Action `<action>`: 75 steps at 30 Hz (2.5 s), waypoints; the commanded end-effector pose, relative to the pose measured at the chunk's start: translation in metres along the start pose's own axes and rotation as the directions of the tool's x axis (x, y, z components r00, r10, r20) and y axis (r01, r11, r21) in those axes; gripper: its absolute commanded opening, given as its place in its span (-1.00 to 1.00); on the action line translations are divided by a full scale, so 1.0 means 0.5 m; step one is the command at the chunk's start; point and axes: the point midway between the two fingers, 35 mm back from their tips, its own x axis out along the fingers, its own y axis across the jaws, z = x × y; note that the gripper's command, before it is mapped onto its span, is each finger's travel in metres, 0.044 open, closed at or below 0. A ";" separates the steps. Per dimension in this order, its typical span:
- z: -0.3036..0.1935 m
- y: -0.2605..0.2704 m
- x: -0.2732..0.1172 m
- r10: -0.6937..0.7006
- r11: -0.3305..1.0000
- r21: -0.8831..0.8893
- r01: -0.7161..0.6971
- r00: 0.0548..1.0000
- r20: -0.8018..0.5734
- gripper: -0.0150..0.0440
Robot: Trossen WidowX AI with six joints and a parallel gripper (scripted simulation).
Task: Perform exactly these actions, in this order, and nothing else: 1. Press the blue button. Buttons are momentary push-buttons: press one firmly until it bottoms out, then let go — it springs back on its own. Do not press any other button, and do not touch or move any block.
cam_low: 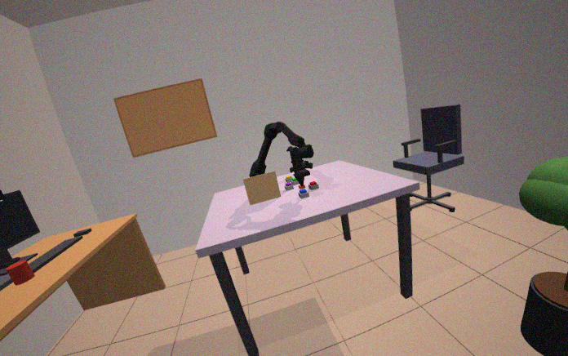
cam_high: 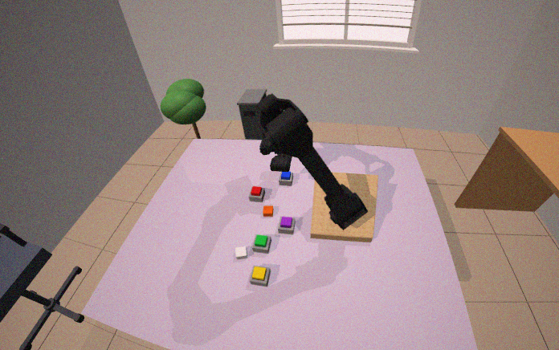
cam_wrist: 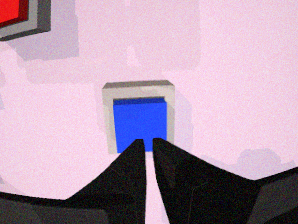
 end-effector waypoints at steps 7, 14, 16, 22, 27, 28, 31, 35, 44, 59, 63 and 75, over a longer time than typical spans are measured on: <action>-0.001 0.003 0.034 0.008 1.000 0.007 -0.008 1.000 0.001 -0.42; -0.001 0.004 0.057 0.009 1.000 0.007 -0.009 1.000 0.001 -0.42; -0.002 0.004 0.063 0.009 1.000 0.007 -0.009 1.000 0.001 -0.42; -0.002 0.005 0.068 0.009 1.000 0.007 -0.009 1.000 0.001 -0.42; -0.002 0.005 0.068 0.009 1.000 0.007 -0.009 1.000 0.001 -0.42; -0.002 0.005 0.068 0.009 1.000 0.007 -0.009 1.000 0.001 -0.42; -0.002 0.005 0.068 0.009 1.000 0.007 -0.009 1.000 0.001 -0.42; -0.002 0.005 0.068 0.009 1.000 0.007 -0.009 1.000 0.001 -0.42; -0.002 0.003 -0.001 0.008 1.000 0.007 -0.008 1.000 0.000 -0.42; 0.155 0.372 -0.112 -0.043 0.997 0.068 0.041 0.999 0.022 0.73; 0.152 0.531 -0.124 -0.031 0.998 0.047 0.030 0.999 0.021 0.86; 0.060 0.770 -0.136 0.025 1.000 0.009 -0.025 1.000 -0.001 0.86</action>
